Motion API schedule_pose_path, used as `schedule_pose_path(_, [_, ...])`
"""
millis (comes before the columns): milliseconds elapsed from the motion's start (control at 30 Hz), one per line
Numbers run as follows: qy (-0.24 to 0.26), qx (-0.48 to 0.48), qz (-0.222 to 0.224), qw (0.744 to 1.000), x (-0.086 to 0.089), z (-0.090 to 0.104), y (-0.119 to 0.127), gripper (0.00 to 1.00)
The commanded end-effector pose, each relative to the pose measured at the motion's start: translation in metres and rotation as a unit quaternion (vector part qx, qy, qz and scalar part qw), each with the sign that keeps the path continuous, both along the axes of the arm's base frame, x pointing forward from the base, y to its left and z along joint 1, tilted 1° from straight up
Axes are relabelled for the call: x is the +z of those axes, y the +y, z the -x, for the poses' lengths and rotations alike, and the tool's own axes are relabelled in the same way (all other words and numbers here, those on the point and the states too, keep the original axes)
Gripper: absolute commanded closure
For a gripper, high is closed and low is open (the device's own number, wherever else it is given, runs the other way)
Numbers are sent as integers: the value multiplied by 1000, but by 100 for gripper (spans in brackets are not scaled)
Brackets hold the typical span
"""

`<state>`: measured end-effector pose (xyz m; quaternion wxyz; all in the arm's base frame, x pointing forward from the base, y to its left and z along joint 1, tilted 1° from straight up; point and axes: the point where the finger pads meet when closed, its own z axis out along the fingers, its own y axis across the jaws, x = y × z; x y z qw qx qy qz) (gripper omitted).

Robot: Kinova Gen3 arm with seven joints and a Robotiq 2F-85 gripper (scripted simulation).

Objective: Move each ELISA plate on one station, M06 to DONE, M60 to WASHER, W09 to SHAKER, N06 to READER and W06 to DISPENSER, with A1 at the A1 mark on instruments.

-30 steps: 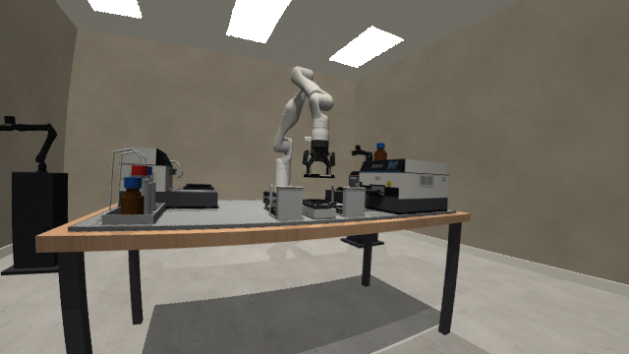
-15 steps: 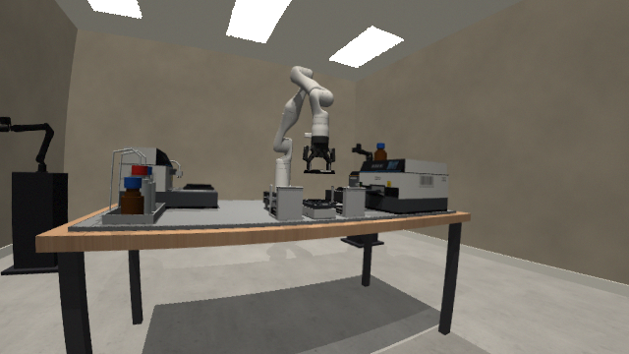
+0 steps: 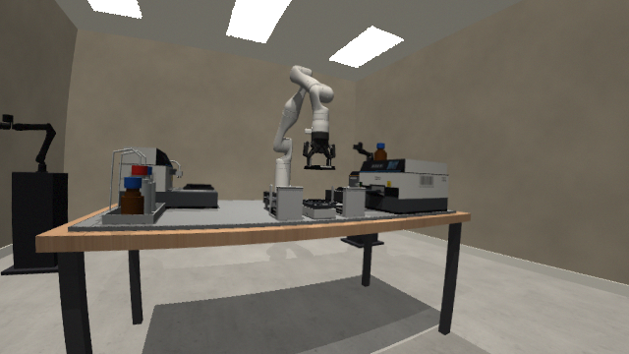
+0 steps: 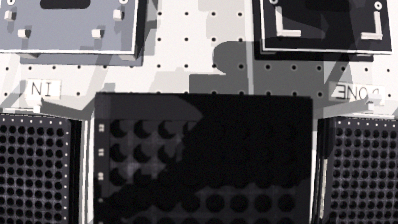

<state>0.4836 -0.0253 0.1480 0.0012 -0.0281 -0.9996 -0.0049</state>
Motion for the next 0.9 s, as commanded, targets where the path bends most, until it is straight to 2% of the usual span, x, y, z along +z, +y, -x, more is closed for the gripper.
schedule_pose_path(0, [-1, 0, 0, 1000, 4, 0, 0, 6])
schedule_pose_path(233, [-1, 0, 0, 1000, 4, 0, 0, 6])
schedule_pose_path(867, [-2, 99, 0, 995, 5, 11, 54, 6])
